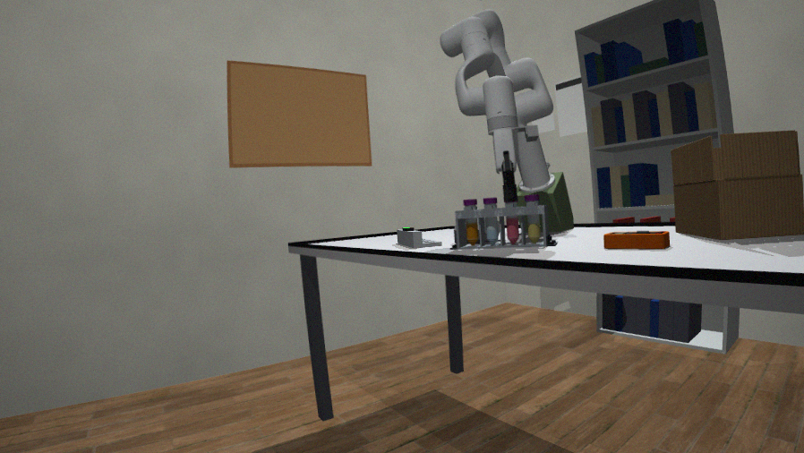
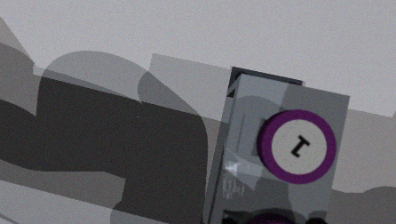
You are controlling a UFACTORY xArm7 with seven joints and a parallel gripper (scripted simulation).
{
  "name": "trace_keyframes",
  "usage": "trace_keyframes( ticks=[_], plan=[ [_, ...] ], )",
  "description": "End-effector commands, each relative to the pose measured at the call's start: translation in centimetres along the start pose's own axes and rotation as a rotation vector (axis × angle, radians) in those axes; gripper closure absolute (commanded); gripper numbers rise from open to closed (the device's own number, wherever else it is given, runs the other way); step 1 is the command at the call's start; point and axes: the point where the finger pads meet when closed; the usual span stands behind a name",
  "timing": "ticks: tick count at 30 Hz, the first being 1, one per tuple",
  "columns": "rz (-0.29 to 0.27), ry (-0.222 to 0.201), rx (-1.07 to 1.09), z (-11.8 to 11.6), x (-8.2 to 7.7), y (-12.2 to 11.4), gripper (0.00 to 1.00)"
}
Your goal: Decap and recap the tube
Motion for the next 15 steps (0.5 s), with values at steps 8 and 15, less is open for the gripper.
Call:
trace_keyframes(
  ticks=[8, 15],
  plan=[
    [-0.024, -0.012, 0.477, 0.14, -0.04, 0.0, 1.0],
    [-0.022, -0.016, 0.827, 0.14, -0.01, -0.01, 1.0]
  ],
)
Point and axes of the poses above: the point where the finger pads meet when closed, its own x axis out along the fingers, its own z axis across the jaws, y = z × x, and after that the axes turned 7 degrees about -x, right-handed
